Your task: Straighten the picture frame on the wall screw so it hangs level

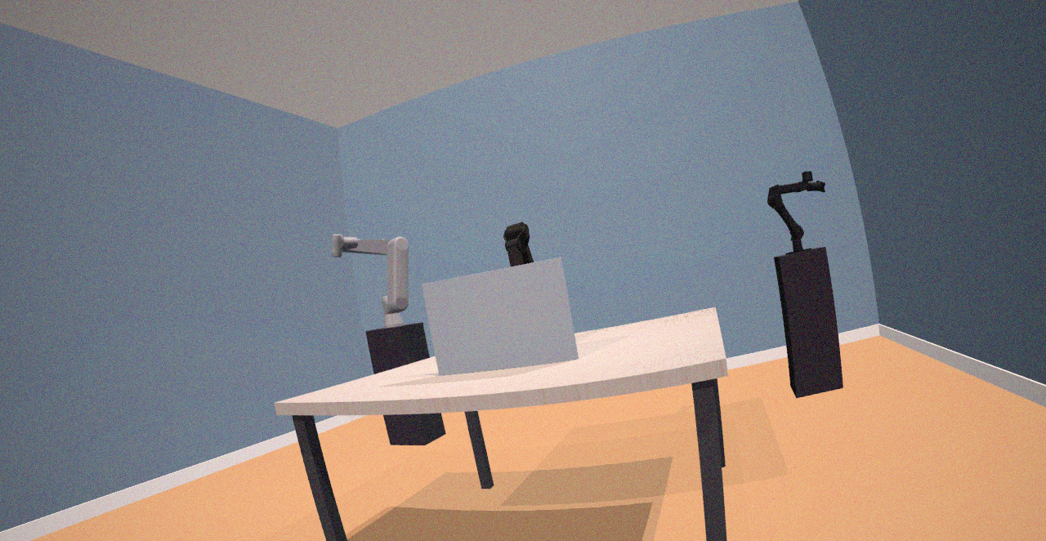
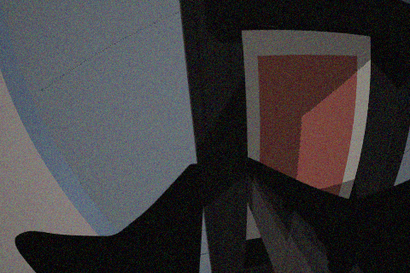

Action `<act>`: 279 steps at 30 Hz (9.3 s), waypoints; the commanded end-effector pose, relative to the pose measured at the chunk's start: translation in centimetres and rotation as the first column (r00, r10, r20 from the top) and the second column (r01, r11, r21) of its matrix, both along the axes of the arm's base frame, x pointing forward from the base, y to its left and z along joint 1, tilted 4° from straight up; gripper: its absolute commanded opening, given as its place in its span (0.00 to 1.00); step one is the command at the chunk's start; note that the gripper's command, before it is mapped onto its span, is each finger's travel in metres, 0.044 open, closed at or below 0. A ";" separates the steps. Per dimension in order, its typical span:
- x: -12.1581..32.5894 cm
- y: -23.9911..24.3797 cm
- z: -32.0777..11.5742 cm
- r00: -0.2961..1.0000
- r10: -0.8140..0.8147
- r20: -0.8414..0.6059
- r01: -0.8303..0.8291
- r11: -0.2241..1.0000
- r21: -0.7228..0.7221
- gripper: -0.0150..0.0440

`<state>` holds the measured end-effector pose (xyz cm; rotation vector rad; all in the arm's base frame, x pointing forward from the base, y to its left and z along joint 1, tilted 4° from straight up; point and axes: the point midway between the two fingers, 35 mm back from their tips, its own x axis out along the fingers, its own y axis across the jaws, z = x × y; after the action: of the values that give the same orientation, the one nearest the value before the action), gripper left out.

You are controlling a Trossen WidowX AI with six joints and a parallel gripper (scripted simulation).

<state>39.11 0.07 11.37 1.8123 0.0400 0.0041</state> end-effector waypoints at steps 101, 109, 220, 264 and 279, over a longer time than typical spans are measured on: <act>-7.2 -0.8 7.4 1.000 -0.004 -0.030 0.009 0.990 0.141 0.69; -10.9 -0.9 11.1 1.000 -0.004 -0.026 0.008 0.985 0.173 0.69; -12.4 0.2 6.4 1.000 -0.001 -0.015 0.001 1.000 0.027 0.69; -3.8 -0.1 0.0 1.000 -0.001 -0.010 0.001 1.000 0.027 0.69; -3.3 -0.1 0.0 1.000 -0.001 -0.010 0.001 1.000 0.027 0.69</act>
<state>35.42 -0.03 11.34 1.8451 0.0467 -0.0080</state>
